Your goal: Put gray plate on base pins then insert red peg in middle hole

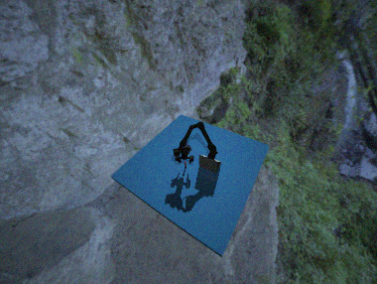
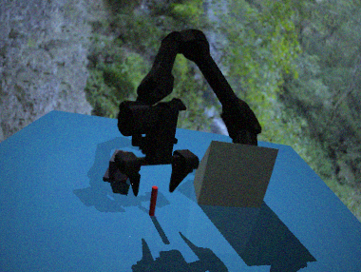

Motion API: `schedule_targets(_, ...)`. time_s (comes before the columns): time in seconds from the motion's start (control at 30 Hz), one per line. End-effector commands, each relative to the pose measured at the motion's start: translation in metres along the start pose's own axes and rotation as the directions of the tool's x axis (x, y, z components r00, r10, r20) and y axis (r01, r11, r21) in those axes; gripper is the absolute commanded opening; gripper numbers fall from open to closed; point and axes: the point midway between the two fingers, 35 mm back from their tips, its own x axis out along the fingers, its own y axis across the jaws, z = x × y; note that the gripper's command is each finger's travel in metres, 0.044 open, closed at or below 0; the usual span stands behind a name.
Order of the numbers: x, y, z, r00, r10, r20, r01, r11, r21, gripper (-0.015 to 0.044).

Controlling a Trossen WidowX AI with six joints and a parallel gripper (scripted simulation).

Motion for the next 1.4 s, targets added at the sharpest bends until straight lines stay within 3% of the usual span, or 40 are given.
schedule_targets(0.0, 0.009, -0.001, 0.0, 1.0, -0.005, 0.005, 0.005, 1.0, -0.009, 0.044)
schedule_targets(0.33, 0.022, -0.002, 0.0, 1.0, -0.006, 0.007, 0.006, 1.0, -0.009, 0.044)
schedule_targets(0.9, 0.022, -0.002, 0.0, 1.0, -0.006, 0.007, 0.006, 1.0, -0.009, 0.0)
schedule_targets(1.37, 0.022, -0.002, 0.0, 1.0, -0.006, 0.007, 0.006, 1.0, -0.009, 0.0)
